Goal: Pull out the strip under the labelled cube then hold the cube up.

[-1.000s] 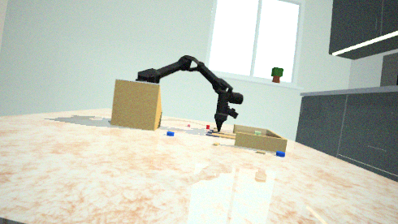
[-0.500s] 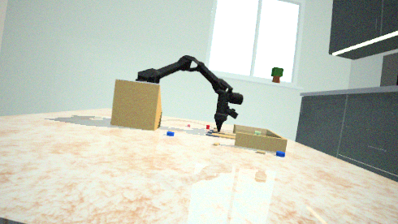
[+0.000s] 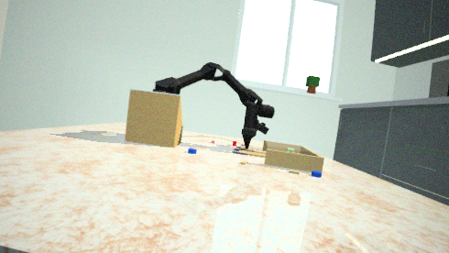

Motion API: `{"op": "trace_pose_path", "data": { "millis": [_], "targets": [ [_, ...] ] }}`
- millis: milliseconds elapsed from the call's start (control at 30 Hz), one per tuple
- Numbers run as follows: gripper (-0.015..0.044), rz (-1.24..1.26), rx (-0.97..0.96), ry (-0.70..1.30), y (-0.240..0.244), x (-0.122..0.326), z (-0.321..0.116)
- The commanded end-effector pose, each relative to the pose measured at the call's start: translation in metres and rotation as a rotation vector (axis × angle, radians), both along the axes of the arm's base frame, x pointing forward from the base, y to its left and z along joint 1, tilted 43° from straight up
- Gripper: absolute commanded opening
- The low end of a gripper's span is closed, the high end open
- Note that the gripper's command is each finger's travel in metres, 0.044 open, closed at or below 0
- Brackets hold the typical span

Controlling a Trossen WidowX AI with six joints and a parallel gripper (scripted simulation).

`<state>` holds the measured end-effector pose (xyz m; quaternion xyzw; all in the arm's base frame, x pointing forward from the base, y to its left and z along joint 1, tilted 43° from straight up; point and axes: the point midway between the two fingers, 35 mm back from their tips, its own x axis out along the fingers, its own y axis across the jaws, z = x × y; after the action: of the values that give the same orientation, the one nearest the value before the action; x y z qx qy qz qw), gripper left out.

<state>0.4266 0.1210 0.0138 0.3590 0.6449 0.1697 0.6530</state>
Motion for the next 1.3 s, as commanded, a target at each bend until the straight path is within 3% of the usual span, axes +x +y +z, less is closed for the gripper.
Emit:
{"op": "trace_pose_path", "data": {
  "millis": [0, 1267],
  "targets": [
    [0.0000, -0.004, -0.005, 0.008, 0.0002, -0.0011, -0.0025],
    [0.0000, -0.004, -0.005, 0.008, 0.0027, -0.0002, -0.0051]
  ]
}}
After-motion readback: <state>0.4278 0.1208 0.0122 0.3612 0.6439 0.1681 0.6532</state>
